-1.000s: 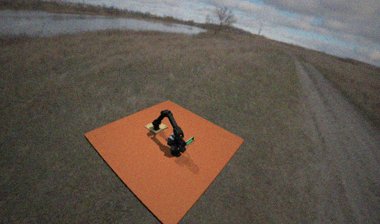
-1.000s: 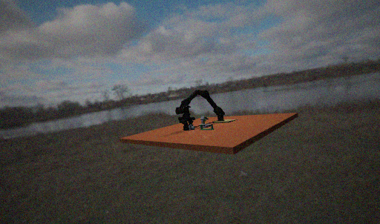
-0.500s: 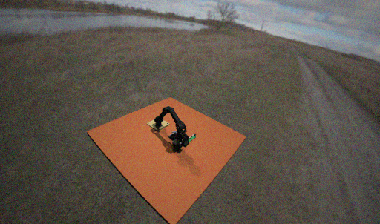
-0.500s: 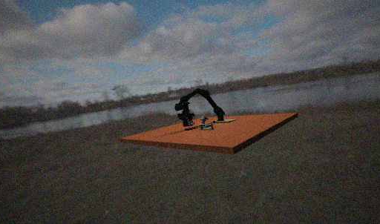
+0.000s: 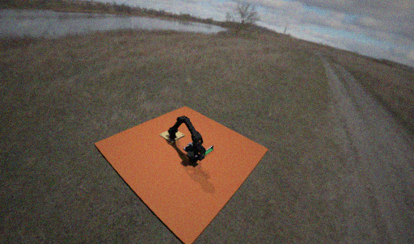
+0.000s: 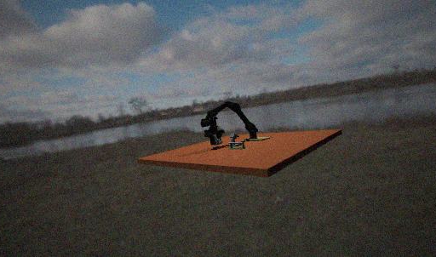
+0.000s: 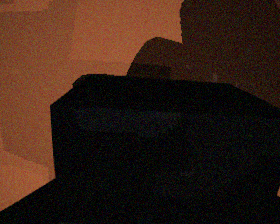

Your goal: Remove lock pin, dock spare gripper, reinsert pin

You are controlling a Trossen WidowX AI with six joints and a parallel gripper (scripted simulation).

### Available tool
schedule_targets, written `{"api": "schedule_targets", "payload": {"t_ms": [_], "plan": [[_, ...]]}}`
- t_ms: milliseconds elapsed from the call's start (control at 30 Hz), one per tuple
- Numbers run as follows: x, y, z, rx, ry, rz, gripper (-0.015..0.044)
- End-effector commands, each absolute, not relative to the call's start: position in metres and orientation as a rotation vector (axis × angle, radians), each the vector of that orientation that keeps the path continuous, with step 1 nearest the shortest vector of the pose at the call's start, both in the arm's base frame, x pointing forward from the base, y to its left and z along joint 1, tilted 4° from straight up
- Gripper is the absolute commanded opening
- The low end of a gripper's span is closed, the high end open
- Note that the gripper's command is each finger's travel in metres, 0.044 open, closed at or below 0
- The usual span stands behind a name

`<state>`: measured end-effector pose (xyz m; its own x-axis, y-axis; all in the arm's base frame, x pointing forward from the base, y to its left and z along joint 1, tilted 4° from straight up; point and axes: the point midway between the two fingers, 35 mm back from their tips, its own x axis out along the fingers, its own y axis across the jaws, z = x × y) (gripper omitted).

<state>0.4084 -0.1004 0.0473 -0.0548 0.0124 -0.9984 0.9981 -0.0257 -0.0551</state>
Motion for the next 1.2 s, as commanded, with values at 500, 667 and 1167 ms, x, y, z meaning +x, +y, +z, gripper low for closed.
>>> {"api": "schedule_targets", "payload": {"t_ms": [500,667,1167], "plan": [[0.4052,-0.0970,0.0522,1.544,0.964,-1.604,0.0000],[0.4041,-0.0962,0.0527,1.625,0.880,-1.689,0.0000],[0.4009,-0.0937,0.0541,1.859,0.591,-1.933,0.0000]]}}
